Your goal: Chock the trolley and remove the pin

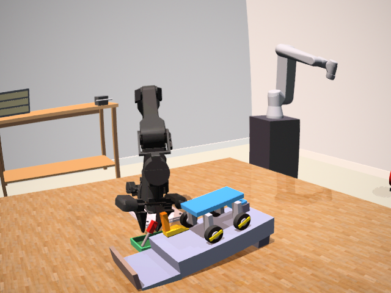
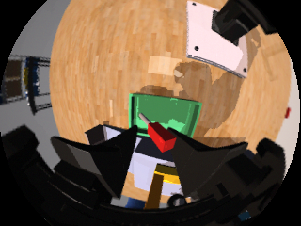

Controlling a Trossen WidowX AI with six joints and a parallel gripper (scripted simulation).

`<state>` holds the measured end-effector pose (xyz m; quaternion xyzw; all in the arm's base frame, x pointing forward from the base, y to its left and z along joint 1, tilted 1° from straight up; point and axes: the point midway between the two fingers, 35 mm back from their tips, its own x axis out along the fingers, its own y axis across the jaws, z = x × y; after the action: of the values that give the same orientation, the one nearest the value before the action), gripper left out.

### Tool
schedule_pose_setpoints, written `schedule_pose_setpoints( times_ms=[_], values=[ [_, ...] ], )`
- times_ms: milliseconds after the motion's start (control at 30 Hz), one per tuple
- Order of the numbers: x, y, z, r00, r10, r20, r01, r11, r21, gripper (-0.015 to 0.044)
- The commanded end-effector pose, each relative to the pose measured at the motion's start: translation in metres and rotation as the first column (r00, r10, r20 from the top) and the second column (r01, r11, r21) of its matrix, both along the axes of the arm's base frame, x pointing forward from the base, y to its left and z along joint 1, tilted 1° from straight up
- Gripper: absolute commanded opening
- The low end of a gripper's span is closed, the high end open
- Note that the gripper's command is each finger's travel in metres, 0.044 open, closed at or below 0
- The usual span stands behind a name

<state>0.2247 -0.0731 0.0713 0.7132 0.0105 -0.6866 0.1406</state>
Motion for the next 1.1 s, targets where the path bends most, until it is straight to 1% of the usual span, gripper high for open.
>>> schedule_pose_setpoints(
  times_ms=[0,1067],
  values=[
    [-0.001,0.001,-0.002,1.0,-0.006,-0.001,0.006,1.0,-0.004,0.019],
    [-0.003,0.019,-0.013,1.0,-0.006,-0.001,0.006,1.0,-0.003,0.019]
  ],
)
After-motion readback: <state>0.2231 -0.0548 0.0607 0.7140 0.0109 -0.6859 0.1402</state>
